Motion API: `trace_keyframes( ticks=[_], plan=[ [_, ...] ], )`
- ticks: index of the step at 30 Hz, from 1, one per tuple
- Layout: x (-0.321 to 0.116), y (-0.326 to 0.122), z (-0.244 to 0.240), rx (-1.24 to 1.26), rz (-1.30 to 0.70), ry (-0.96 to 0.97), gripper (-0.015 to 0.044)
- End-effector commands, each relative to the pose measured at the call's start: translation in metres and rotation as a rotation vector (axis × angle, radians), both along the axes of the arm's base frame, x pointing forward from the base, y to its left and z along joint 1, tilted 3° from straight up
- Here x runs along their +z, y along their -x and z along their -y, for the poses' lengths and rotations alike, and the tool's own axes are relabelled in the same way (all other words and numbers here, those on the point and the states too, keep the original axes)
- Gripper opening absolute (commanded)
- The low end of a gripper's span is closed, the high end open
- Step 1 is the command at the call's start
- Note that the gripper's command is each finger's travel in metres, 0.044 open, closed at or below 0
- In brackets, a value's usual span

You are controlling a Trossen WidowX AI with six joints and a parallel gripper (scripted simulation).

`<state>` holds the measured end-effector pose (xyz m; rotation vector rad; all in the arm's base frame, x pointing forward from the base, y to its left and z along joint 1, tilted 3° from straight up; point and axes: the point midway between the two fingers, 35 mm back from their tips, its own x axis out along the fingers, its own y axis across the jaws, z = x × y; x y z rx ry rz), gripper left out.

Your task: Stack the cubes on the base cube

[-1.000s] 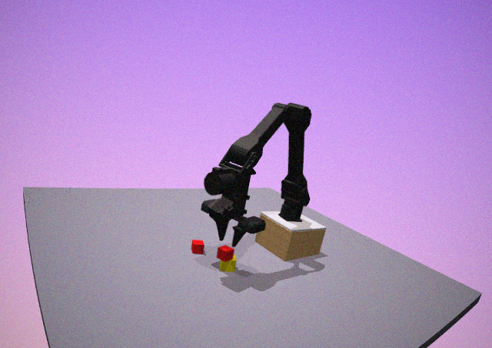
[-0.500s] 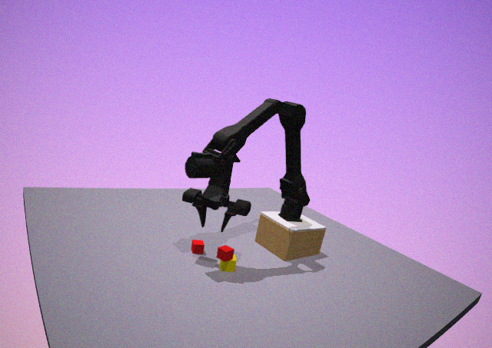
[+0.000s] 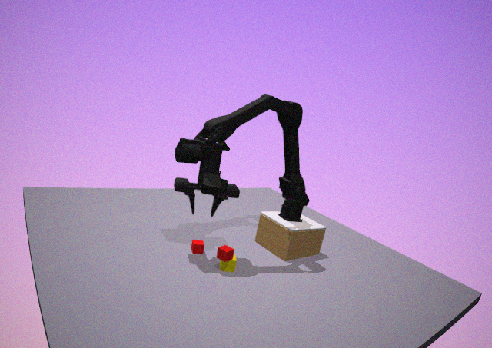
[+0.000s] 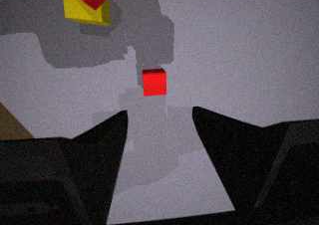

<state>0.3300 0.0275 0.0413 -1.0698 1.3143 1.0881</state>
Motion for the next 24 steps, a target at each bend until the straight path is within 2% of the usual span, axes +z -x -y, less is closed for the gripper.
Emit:
trace_keyframes(
  ticks=[1,7,24],
  plan=[
    [-0.001,-0.001,0.0,0.02,0.001,0.002,0.0265],
    [-0.059,0.001,0.001,0.02,0.001,0.003,0.0265],
    [-0.081,0.002,0.001,0.019,0.0,0.002,0.0265]
  ],
)
